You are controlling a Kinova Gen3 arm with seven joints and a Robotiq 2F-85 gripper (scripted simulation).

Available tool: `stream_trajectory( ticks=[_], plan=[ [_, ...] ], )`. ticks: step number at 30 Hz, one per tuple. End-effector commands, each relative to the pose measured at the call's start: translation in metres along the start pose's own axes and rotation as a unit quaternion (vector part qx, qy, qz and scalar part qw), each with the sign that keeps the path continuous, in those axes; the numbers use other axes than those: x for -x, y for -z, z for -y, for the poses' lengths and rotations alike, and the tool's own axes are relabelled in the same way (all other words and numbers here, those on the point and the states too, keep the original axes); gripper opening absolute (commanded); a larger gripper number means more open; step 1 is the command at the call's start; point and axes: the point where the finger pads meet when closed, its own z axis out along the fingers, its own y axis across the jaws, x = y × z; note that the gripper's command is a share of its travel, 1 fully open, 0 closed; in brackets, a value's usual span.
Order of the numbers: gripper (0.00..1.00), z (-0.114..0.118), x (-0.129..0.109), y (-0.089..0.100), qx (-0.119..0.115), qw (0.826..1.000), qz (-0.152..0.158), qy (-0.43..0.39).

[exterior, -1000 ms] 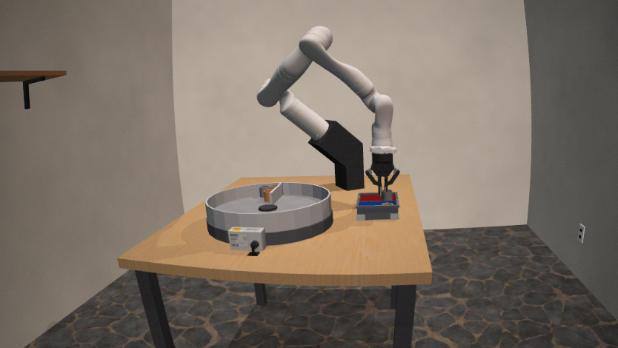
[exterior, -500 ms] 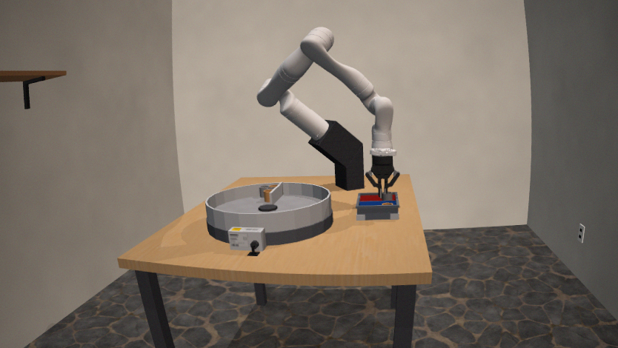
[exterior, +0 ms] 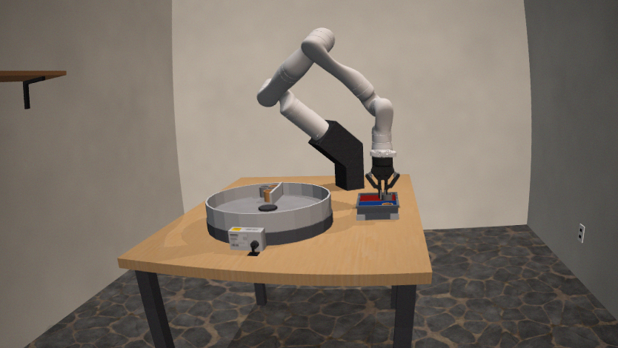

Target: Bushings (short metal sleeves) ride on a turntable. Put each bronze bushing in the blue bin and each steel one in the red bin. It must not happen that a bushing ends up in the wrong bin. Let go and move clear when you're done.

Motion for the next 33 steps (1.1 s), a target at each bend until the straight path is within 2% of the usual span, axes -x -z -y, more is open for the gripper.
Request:
stream_trajectory(
  ticks=[1, 9, 33],
  plan=[
    [0.00, 0.0020, -0.0019, -0.0051, -0.002, 1.000, -0.002, -0.001],
    [0.00, 0.0031, -0.0029, -0.0119, -0.004, 1.000, -0.003, -0.002],
    [0.00, 0.0010, -0.0009, -0.0114, -0.004, 1.000, -0.002, -0.003]
  ],
)
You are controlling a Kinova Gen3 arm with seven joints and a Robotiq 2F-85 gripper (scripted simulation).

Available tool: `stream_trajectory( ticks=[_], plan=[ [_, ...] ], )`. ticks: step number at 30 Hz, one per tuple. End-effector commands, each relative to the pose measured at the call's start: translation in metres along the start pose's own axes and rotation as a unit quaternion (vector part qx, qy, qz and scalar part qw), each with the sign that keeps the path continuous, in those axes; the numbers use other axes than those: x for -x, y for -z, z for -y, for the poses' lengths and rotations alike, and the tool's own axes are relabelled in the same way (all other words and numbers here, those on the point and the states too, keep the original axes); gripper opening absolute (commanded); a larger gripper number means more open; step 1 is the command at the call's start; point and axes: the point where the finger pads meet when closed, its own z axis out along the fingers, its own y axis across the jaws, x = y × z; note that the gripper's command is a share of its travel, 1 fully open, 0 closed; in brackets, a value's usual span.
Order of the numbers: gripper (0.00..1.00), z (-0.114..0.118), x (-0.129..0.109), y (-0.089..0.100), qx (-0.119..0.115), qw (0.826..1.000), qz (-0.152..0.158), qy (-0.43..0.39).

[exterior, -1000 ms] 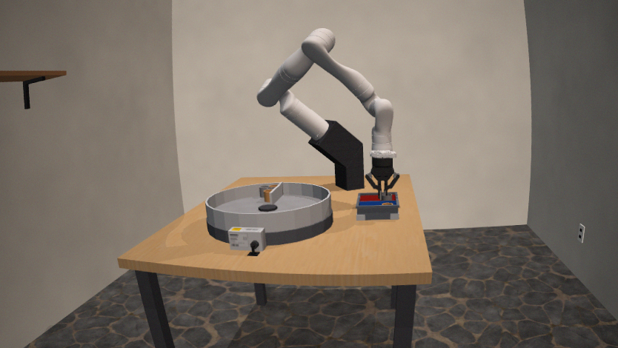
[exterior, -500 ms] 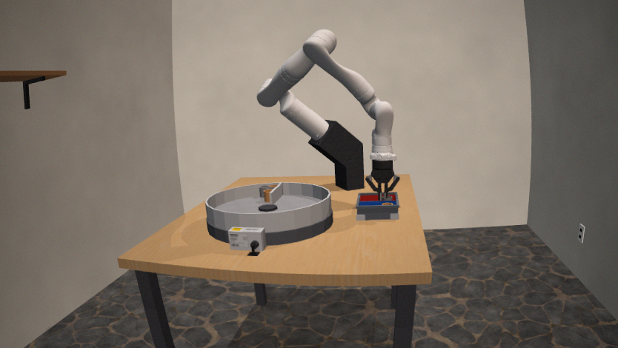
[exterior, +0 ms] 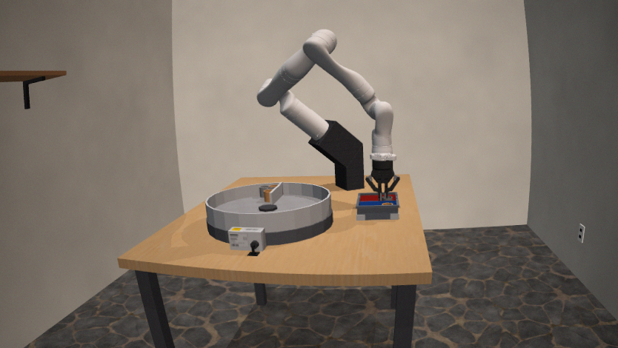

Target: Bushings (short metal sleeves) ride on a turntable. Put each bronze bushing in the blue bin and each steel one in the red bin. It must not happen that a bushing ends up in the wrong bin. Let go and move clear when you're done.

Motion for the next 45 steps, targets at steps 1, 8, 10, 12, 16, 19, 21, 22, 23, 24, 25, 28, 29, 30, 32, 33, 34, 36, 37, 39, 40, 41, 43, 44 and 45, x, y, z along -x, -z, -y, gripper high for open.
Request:
stream_trajectory(
  ticks=[1, 8, 10, 12, 16, 19, 21, 22, 23, 24, 25, 28, 29, 30, 32, 33, 34, 36, 37, 39, 40, 41, 43, 44, 45],
  plan=[
    [0.00, 0.0001, -0.0001, -0.0001, -0.001, 1.000, -0.002, 0.002],
    [0.00, 0.0004, -0.0002, 0.0002, -0.001, 1.000, -0.002, 0.001],
    [0.00, 0.0000, 0.0000, -0.0004, -0.001, 1.000, -0.003, 0.002],
    [0.00, 0.0000, 0.0000, -0.0004, -0.001, 1.000, -0.003, 0.002],
    [0.19, 0.0010, -0.0008, 0.0011, -0.001, 1.000, -0.001, 0.000],
    [0.19, 0.0010, -0.0008, 0.0011, -0.001, 1.000, -0.001, 0.000],
    [0.19, 0.0010, -0.0008, 0.0011, -0.001, 1.000, -0.001, 0.000],
    [0.19, 0.0010, -0.0008, 0.0011, -0.001, 1.000, -0.001, 0.000],
    [0.19, 0.0010, -0.0008, 0.0011, -0.001, 1.000, -0.001, 0.000],
    [0.19, 0.0010, -0.0008, 0.0011, -0.001, 1.000, -0.001, 0.000],
    [0.19, 0.0010, -0.0008, 0.0011, -0.001, 1.000, -0.001, 0.000],
    [0.19, 0.0010, -0.0008, 0.0011, -0.001, 1.000, -0.001, 0.000],
    [0.19, 0.0010, -0.0008, 0.0011, -0.001, 1.000, -0.001, 0.000],
    [0.19, 0.0010, -0.0008, 0.0011, -0.001, 1.000, -0.001, 0.000],
    [0.19, 0.0010, -0.0008, 0.0011, -0.001, 1.000, -0.001, 0.000],
    [0.19, 0.0010, -0.0008, 0.0011, -0.001, 1.000, -0.001, 0.000],
    [0.19, 0.0010, -0.0008, 0.0011, -0.001, 1.000, -0.001, 0.000],
    [0.19, 0.0010, -0.0008, 0.0011, -0.001, 1.000, -0.001, 0.000],
    [0.19, 0.0010, -0.0008, 0.0011, -0.001, 1.000, -0.001, 0.000],
    [0.19, 0.0010, -0.0008, 0.0011, -0.001, 1.000, -0.001, 0.000],
    [0.19, 0.0010, -0.0008, 0.0011, -0.001, 1.000, -0.001, 0.000],
    [0.19, 0.0010, -0.0008, 0.0011, -0.001, 1.000, -0.001, 0.000],
    [0.19, 0.0010, -0.0008, 0.0011, -0.001, 1.000, -0.001, 0.000],
    [0.19, 0.0010, -0.0008, 0.0011, -0.001, 1.000, -0.001, 0.000],
    [0.19, 0.0010, -0.0008, 0.0011, -0.001, 1.000, -0.001, 0.000]
  ],
)
